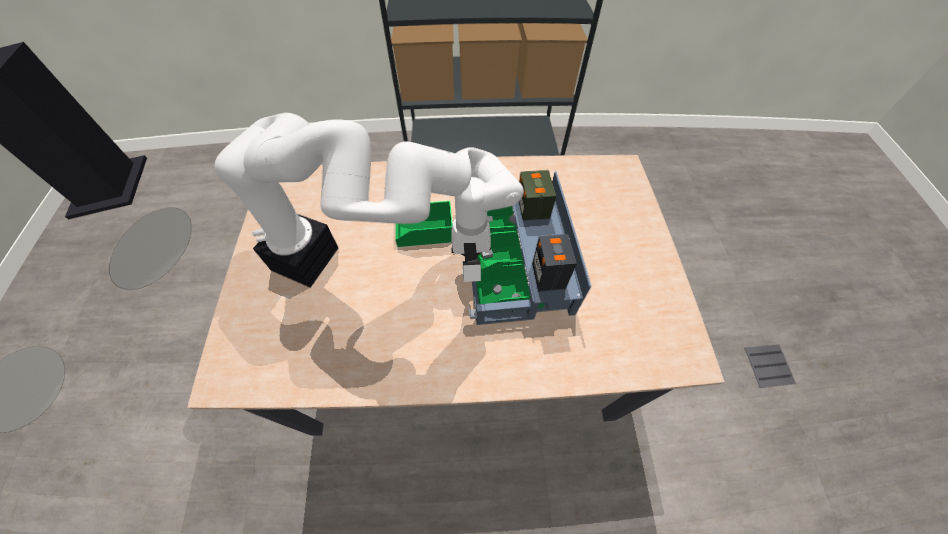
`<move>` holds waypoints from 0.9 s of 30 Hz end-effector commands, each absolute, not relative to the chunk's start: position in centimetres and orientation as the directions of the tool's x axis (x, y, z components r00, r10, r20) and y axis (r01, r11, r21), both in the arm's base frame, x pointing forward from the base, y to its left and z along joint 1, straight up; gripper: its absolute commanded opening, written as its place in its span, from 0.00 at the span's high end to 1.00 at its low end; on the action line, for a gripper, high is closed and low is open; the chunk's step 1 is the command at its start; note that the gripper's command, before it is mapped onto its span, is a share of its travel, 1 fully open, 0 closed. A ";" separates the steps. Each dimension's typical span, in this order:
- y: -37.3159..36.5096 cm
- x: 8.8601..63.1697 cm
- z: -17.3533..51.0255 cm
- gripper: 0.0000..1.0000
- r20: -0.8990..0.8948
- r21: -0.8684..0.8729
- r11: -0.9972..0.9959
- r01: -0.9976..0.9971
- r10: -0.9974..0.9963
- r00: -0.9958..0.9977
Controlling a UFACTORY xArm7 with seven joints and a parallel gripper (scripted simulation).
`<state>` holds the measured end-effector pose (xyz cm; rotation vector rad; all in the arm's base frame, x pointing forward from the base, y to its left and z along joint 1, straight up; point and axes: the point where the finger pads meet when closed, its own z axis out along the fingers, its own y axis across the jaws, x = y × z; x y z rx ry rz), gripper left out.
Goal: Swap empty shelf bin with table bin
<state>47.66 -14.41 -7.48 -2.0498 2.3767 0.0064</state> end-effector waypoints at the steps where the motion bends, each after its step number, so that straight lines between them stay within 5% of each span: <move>1: -14.4 47.8 -7.3 1.00 -0.005 -0.003 0.147 -0.989 -0.989 -0.147; 27: -14.4 47.2 -6.7 1.00 -0.005 -0.003 0.147 -0.989 -0.989 -0.147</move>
